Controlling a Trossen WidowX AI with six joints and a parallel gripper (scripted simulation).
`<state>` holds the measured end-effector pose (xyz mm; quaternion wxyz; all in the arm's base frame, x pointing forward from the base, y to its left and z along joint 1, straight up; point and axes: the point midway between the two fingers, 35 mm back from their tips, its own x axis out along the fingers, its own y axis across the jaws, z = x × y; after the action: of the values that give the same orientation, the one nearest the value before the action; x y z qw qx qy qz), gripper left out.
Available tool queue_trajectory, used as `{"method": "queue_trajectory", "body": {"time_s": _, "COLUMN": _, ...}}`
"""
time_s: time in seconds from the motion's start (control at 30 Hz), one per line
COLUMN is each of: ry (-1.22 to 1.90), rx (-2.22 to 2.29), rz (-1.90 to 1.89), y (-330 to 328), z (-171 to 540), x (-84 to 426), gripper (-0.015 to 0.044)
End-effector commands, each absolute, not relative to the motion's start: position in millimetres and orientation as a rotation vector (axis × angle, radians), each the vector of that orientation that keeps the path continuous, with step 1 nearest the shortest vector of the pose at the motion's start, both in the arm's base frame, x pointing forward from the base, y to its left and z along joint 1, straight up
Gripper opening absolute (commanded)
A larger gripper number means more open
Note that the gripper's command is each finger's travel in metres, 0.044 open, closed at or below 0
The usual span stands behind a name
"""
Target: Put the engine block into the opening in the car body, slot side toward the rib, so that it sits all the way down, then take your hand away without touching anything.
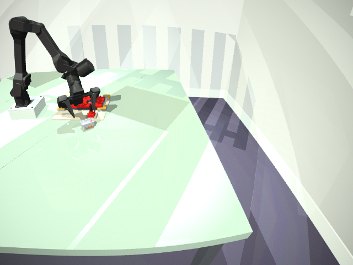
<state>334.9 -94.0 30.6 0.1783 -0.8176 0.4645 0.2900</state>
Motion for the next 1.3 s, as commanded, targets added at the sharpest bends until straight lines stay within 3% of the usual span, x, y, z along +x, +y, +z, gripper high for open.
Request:
{"method": "queue_trajectory", "body": {"time_s": 0.0, "ry": 1.316, "rx": -2.232, "rz": 0.765, "y": -94.4, "z": 30.3, "x": 337.4, "gripper": 0.044}}
{"method": "queue_trajectory", "body": {"time_s": 1.27, "ry": 1.344, "rx": -1.09, "rz": 0.081, "y": -104.1, "z": 33.2, "x": 352.9, "gripper": 0.044}}
